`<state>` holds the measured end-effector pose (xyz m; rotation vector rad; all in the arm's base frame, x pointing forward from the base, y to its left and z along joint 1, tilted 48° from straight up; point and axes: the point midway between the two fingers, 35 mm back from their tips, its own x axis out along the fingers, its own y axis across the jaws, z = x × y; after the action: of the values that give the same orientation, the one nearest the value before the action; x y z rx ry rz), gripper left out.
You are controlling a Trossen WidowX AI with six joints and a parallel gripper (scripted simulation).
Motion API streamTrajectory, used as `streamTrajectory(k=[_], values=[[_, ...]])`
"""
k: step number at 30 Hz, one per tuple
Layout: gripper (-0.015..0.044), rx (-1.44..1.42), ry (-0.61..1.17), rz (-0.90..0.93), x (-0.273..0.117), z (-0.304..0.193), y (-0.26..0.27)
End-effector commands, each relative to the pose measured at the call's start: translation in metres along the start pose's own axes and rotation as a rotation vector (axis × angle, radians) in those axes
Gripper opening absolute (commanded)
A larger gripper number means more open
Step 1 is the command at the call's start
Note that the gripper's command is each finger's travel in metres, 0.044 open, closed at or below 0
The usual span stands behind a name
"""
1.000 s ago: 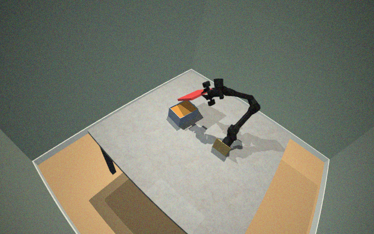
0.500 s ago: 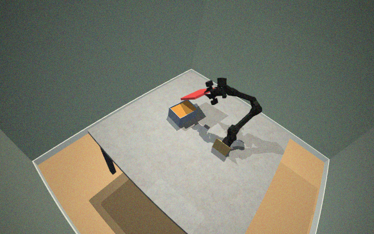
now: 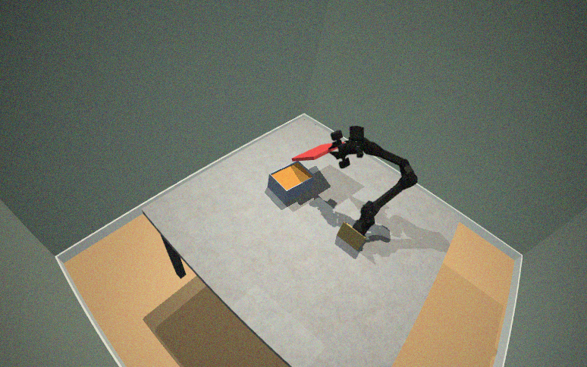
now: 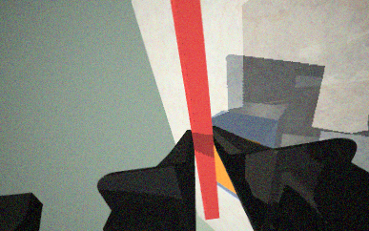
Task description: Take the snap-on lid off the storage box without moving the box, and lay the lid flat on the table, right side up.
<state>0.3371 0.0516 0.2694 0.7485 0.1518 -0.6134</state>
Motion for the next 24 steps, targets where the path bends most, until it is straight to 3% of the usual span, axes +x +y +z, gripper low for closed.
streamTrajectory(k=[1,24], values=[[0.0,0.004,0.005,0.009,-0.003,0.009,0.002],[0.0,0.003,0.004,0.01,-0.007,0.055,-0.003]])
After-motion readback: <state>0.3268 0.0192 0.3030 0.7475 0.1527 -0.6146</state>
